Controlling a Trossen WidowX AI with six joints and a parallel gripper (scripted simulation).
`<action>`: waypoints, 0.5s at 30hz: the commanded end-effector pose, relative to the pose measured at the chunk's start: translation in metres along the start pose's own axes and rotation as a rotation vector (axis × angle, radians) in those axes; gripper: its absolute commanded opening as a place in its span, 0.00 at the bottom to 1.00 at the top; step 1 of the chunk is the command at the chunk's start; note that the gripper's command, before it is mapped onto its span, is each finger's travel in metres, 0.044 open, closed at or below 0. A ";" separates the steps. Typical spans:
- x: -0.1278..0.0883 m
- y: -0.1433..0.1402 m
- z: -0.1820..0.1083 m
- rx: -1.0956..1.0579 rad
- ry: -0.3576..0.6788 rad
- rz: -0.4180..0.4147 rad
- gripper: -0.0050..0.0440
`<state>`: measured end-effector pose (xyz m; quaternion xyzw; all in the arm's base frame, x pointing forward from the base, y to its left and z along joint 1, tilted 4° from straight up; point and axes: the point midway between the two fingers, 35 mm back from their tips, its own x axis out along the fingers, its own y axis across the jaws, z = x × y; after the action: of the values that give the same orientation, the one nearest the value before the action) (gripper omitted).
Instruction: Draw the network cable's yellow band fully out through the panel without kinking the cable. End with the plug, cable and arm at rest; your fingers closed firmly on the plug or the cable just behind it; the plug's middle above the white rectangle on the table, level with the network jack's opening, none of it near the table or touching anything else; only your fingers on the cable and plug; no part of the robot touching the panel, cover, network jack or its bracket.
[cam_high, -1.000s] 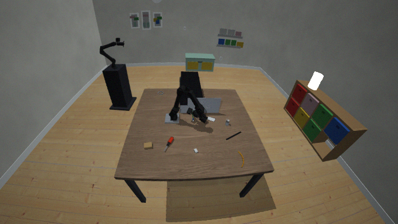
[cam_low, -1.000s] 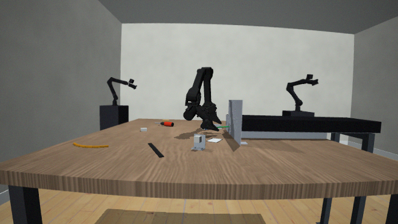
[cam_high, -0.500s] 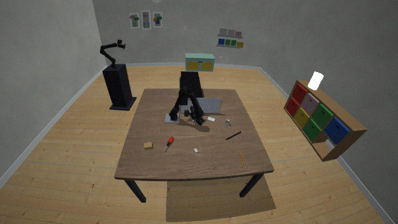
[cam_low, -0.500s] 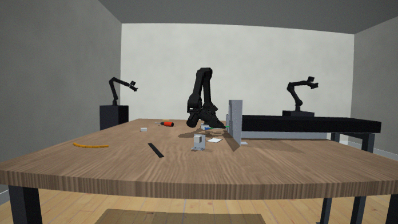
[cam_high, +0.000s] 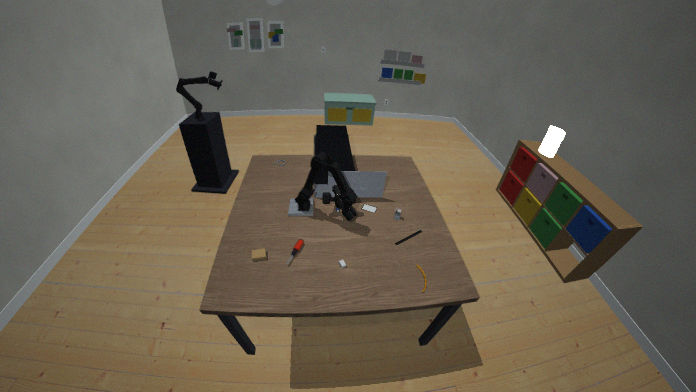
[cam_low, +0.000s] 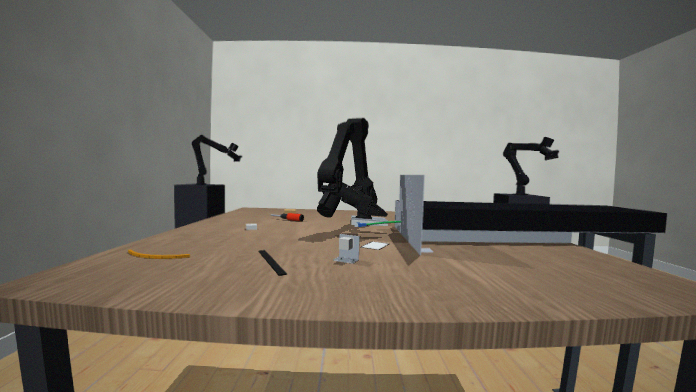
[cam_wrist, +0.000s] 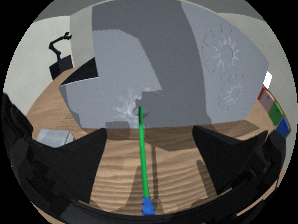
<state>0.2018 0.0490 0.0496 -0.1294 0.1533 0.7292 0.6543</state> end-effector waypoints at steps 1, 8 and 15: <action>-0.006 -0.002 0.004 0.023 0.033 0.008 1.00; -0.008 -0.002 0.005 0.273 0.170 0.038 1.00; -0.012 -0.004 0.005 0.552 0.311 0.004 1.00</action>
<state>0.2019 0.0427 0.0541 -0.0522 0.3954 0.6666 0.6297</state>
